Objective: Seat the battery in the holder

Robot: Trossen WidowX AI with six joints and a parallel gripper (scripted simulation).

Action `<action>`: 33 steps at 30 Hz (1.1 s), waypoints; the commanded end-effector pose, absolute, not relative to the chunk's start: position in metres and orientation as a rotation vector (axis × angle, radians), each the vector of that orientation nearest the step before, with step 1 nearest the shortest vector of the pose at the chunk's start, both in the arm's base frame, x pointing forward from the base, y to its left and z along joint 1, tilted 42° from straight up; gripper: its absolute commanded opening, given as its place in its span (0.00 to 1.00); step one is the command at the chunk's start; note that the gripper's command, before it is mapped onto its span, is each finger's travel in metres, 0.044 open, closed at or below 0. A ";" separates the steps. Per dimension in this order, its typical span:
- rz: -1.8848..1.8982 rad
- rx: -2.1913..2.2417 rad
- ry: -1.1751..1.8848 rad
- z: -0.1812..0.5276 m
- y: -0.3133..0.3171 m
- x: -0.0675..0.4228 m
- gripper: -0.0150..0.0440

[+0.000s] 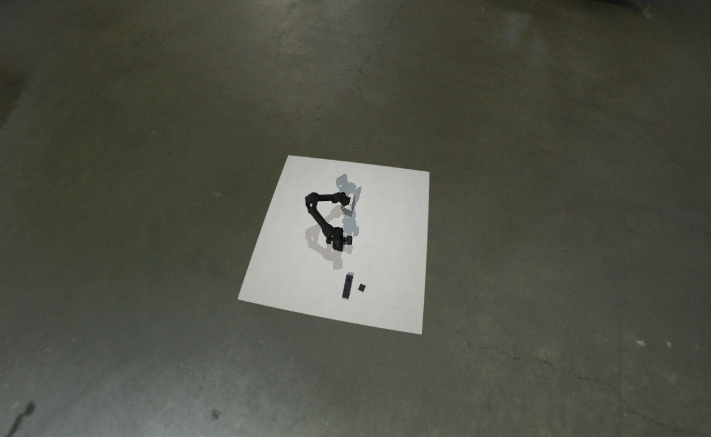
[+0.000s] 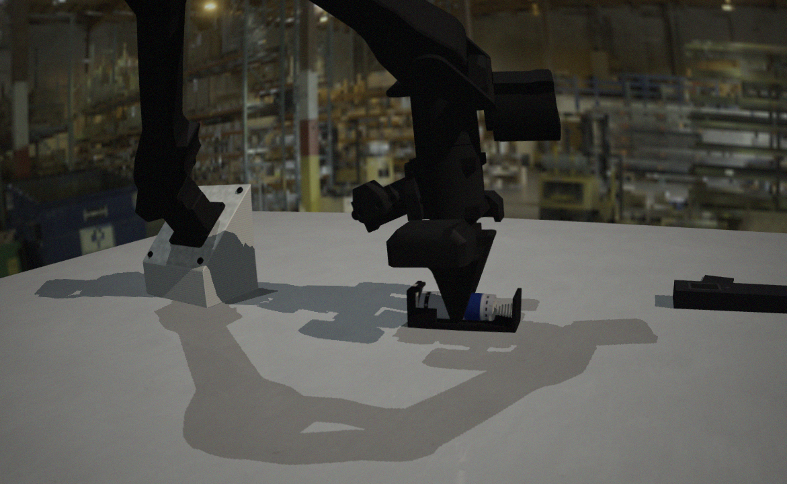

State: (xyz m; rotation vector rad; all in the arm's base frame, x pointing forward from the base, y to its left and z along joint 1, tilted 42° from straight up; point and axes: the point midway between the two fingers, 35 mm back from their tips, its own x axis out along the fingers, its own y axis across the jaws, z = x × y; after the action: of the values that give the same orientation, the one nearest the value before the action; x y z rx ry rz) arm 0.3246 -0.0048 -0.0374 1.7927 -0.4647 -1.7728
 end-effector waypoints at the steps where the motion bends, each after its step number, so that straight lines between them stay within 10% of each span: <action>1: -1.768 1.790 -0.461 -0.037 -0.006 0.322 0.40; 25: -1.765 1.796 -0.455 -0.037 -0.006 0.321 0.40; 33: -1.765 1.796 -0.455 -0.035 -0.004 0.321 0.57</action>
State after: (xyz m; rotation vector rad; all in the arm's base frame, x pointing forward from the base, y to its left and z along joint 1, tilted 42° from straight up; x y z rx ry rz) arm 0.3213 -0.0054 -0.0364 1.7974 -0.4567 -1.7654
